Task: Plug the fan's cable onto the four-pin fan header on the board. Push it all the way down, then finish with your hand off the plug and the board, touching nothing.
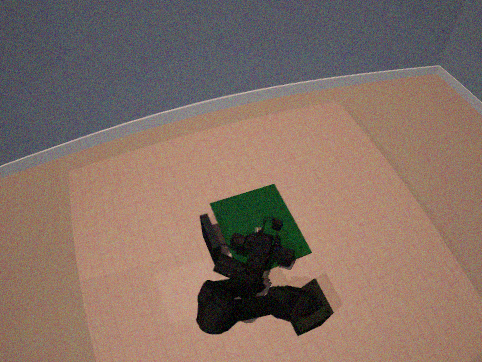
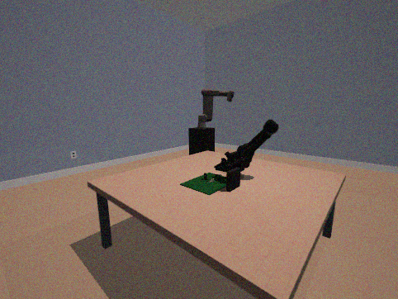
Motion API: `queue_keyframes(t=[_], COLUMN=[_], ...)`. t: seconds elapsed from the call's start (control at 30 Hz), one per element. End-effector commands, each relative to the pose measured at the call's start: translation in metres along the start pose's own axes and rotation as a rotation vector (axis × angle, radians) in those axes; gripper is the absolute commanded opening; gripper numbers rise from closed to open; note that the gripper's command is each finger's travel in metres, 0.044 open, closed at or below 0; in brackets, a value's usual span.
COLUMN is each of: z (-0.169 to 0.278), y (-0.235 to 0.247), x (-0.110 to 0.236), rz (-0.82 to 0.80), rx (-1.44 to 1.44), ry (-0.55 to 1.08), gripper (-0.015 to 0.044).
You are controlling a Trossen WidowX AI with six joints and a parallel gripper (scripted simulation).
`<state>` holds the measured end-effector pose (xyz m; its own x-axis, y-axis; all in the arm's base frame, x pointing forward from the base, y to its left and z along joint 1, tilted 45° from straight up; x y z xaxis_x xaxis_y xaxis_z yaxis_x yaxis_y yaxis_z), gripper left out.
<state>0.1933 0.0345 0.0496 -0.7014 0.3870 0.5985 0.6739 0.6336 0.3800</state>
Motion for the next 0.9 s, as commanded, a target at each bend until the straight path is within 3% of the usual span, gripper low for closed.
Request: queue_keyframes(t=[0.0,0.23,0.87], z=[-0.002,-0.005,-0.018], y=[-0.005,-0.010,-0.003], x=[0.009,0.016,-0.015], rz=[0.004,0.020,0.180], rx=[0.002,0.028,0.286], ry=[-0.001,0.020,0.355], gripper=[0.0205,0.0205,0.0205])
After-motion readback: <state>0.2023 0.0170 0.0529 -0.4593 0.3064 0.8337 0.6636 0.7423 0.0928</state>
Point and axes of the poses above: the point midway between the two fingers, 35 mm back from their tips, its own x axis back along the fingers, its own y axis across the jaws, z = x × y, the point moved 8 cm from there along x, back along the fingers, and after that the axes turned 13 degrees about x, right-handed, at the moved point
